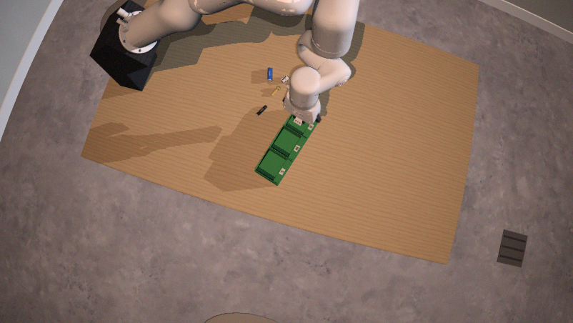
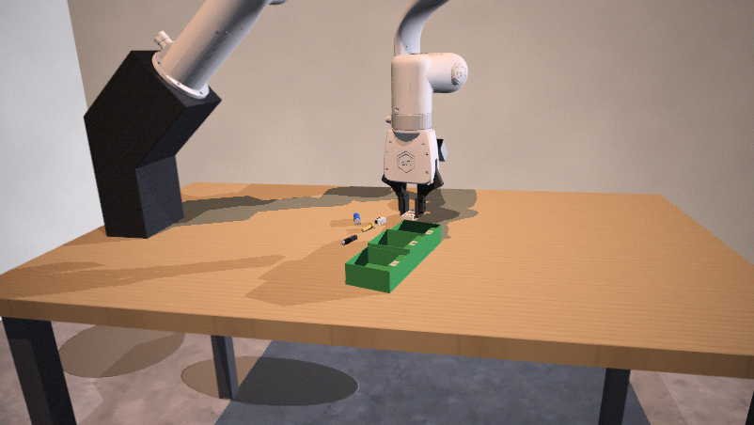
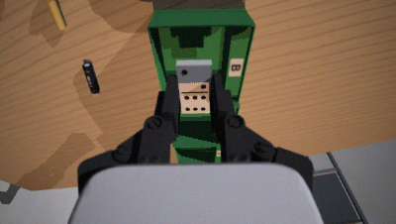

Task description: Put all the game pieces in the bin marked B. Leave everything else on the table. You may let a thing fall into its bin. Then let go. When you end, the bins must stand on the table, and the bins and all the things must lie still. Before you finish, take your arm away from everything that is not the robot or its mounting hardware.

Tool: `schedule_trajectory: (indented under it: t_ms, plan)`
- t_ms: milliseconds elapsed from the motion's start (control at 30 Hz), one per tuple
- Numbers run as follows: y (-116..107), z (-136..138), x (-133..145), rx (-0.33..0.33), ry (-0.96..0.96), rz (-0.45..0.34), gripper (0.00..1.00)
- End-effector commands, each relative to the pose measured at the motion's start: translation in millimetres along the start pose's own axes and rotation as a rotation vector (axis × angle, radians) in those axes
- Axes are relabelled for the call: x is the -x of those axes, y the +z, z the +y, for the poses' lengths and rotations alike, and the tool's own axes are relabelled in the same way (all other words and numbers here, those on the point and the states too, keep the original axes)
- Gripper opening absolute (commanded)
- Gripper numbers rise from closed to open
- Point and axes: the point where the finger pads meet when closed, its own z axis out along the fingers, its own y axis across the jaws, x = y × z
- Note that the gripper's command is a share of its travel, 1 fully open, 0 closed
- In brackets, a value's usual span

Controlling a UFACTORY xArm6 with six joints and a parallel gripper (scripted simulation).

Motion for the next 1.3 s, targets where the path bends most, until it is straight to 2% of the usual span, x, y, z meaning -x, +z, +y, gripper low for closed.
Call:
schedule_trajectory:
  t_ms: [0,800,1267]
  plan:
    - [4.8,1.1,-0.1,-0.005,0.000,0.004,0.00]
    - [48.2,0.8,-0.1,-0.005,0.000,0.004,0.00]
    - [48.2,-0.4,0.9,-0.005,0.000,0.004,0.00]
